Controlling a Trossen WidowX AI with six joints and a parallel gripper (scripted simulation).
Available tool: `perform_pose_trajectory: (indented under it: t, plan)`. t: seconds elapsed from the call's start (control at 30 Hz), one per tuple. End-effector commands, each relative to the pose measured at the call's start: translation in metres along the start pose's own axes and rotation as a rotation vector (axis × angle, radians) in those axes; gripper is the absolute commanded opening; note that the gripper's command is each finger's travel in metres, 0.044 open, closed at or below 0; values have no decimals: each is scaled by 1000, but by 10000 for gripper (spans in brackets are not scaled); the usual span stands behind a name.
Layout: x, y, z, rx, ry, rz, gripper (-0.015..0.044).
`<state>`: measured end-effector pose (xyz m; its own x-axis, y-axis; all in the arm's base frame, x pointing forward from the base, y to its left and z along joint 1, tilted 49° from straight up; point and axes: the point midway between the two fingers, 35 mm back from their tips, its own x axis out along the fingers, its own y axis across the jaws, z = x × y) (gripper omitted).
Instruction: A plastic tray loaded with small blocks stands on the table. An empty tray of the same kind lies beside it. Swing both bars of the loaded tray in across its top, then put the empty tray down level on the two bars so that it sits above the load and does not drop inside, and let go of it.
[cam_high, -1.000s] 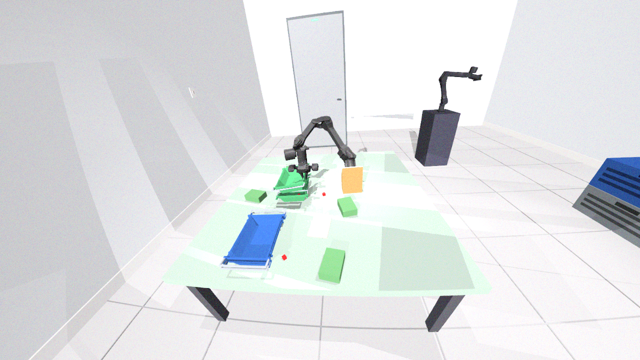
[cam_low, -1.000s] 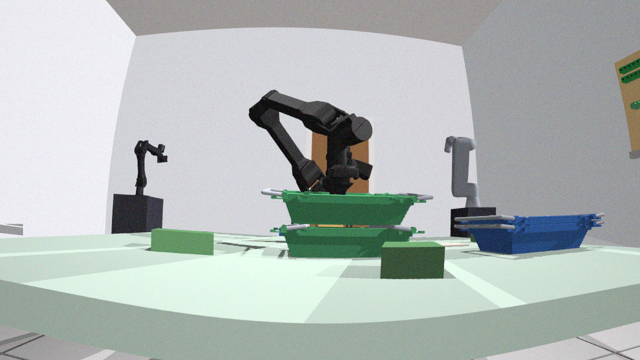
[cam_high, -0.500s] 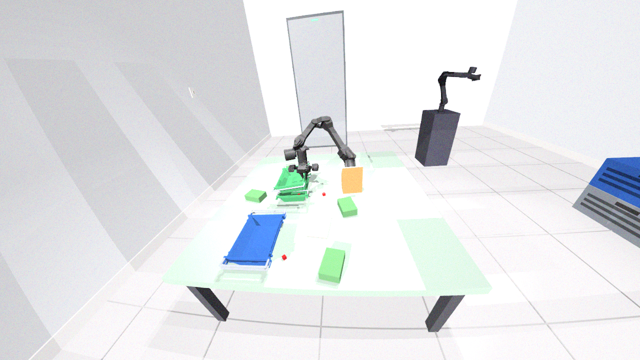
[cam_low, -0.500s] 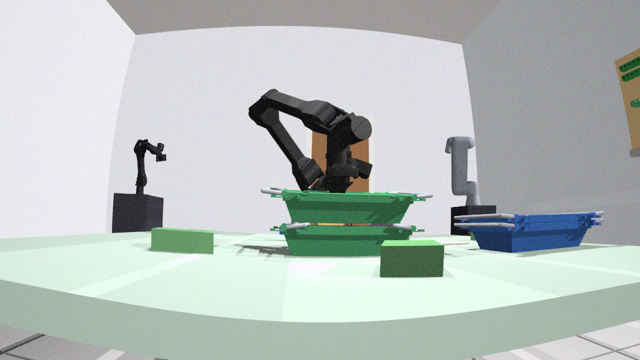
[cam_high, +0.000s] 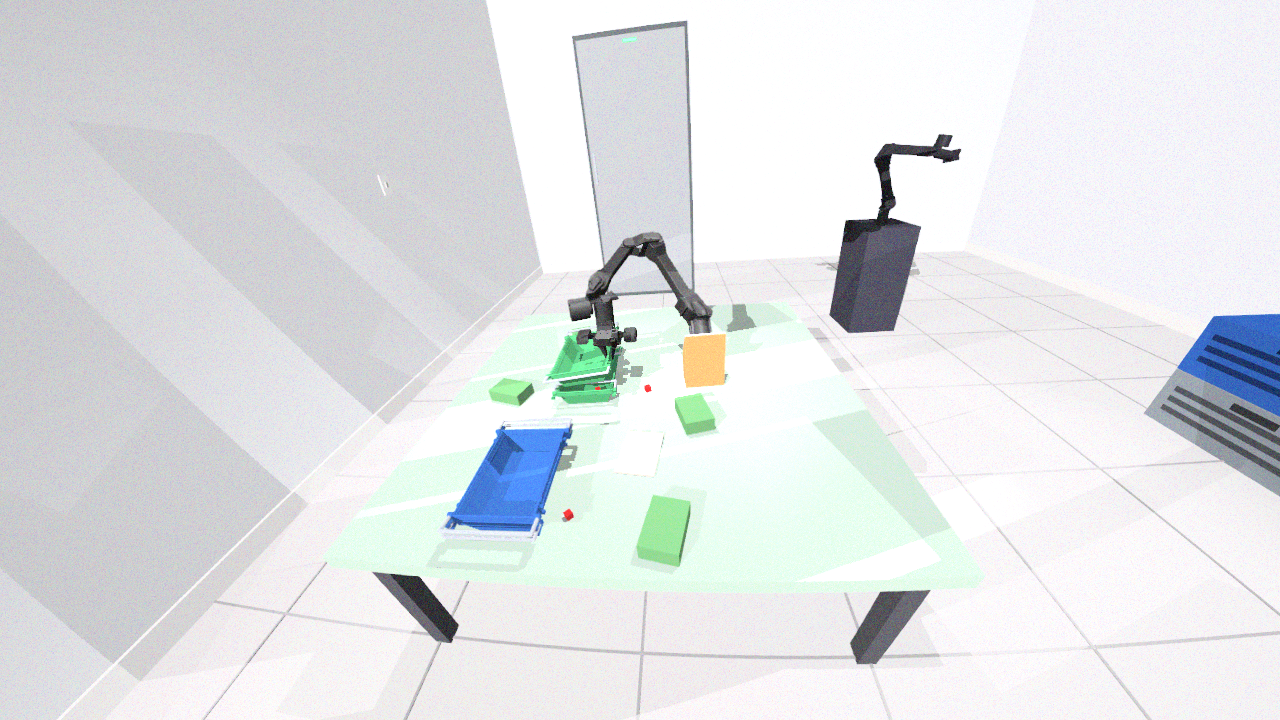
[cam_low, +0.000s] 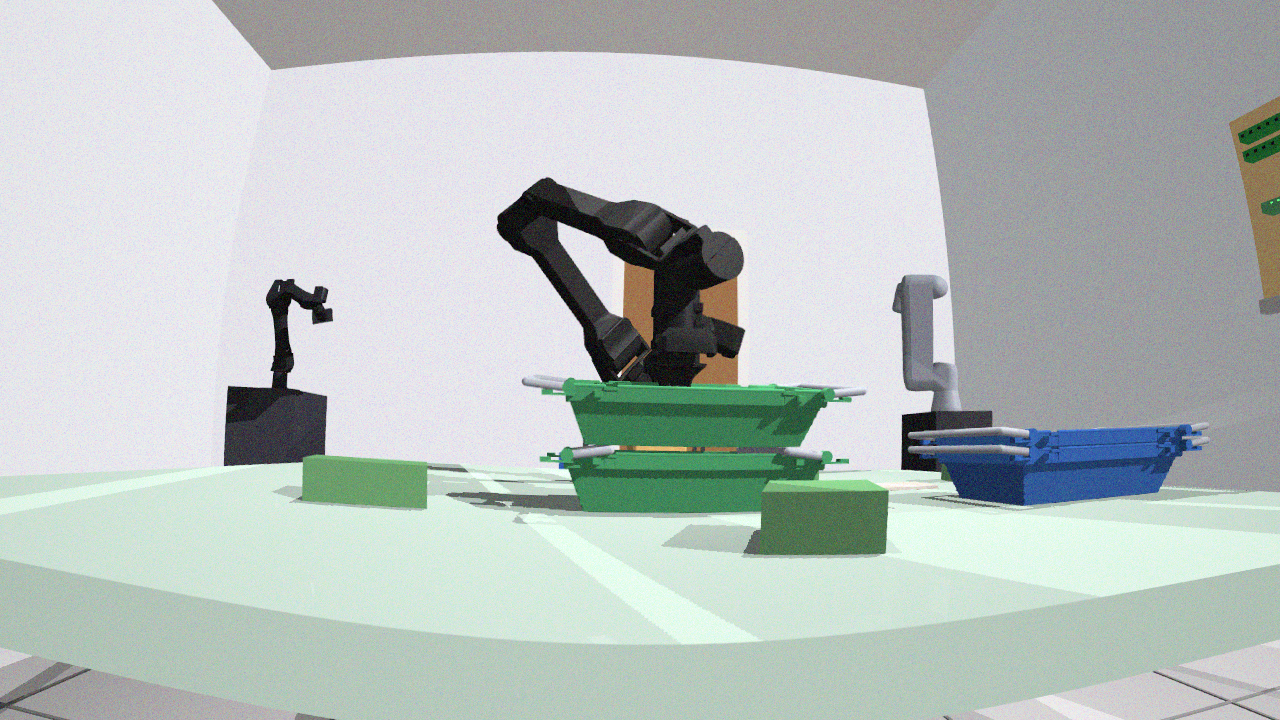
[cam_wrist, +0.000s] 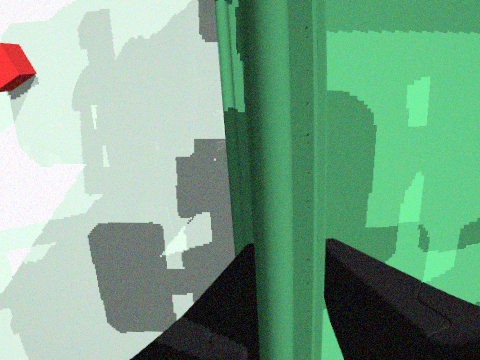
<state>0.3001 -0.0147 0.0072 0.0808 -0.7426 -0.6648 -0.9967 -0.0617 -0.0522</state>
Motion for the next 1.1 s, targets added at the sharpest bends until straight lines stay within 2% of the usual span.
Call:
perform_pose_trajectory:
  t: [0.0,0.77,1.07]
  plan:
    - [4,4,-2,-6,0,18,0]
    - [1,0,0,0,0,1,0]
    - [12,6,-2,-6,1,18,0]
